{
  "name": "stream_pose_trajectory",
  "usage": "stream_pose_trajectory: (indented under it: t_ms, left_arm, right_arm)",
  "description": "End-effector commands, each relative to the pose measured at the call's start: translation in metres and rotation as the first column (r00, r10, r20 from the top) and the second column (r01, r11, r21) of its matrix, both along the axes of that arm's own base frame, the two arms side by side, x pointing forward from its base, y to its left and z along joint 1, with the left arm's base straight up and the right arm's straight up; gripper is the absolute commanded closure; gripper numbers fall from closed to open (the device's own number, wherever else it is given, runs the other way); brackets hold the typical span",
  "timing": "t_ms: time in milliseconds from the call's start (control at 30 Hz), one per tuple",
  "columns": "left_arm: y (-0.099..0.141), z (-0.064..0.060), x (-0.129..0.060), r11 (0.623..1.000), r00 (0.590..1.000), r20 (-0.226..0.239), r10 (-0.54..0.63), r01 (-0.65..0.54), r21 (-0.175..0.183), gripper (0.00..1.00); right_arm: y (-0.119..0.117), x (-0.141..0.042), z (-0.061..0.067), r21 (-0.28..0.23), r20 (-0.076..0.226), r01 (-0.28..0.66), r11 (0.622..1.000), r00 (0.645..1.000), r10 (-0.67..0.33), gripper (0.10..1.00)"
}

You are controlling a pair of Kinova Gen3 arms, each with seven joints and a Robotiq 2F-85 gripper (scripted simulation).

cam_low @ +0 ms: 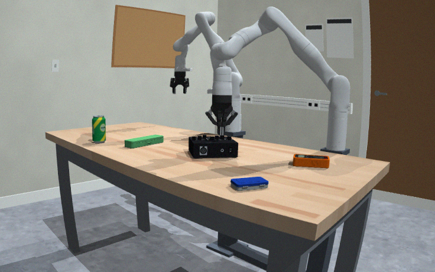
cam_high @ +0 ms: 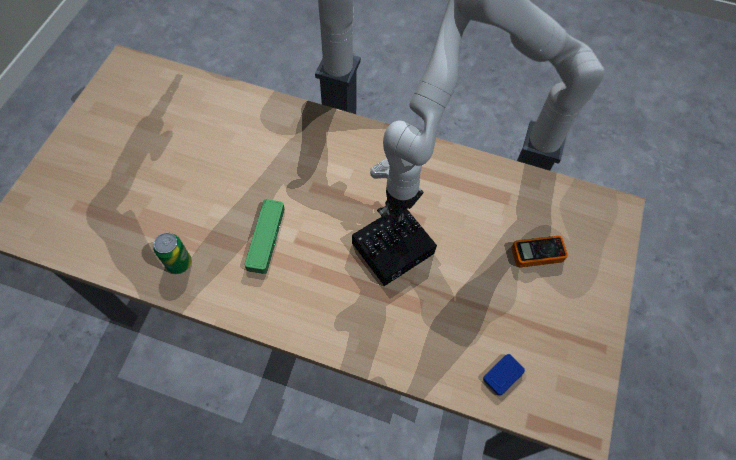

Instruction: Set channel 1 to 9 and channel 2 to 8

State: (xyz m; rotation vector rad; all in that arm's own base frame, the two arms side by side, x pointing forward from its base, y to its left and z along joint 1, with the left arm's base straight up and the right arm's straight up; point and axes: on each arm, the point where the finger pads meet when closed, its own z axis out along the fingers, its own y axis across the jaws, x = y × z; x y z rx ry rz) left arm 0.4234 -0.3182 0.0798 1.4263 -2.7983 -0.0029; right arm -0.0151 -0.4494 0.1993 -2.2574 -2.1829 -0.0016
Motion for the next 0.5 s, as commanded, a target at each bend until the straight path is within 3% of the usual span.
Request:
stream_pose_trajectory:
  t_ms: [0,467]
  left_arm:
    - [-0.0003,0.0009,0.0004,1.000,1.000,0.001,0.000,0.000,-0.001,0.902]
    - [0.0007,0.0009,0.0012,1.000,1.000,0.001,0.000,0.000,-0.001,0.902]
  right_arm:
    - [-0.0004,0.0000,0.0007,-0.002,0.000,0.000,1.000,1.000,0.000,0.099]
    - [-0.0004,0.0000,0.0007,-0.002,0.000,0.000,1.000,1.000,0.000,0.099]
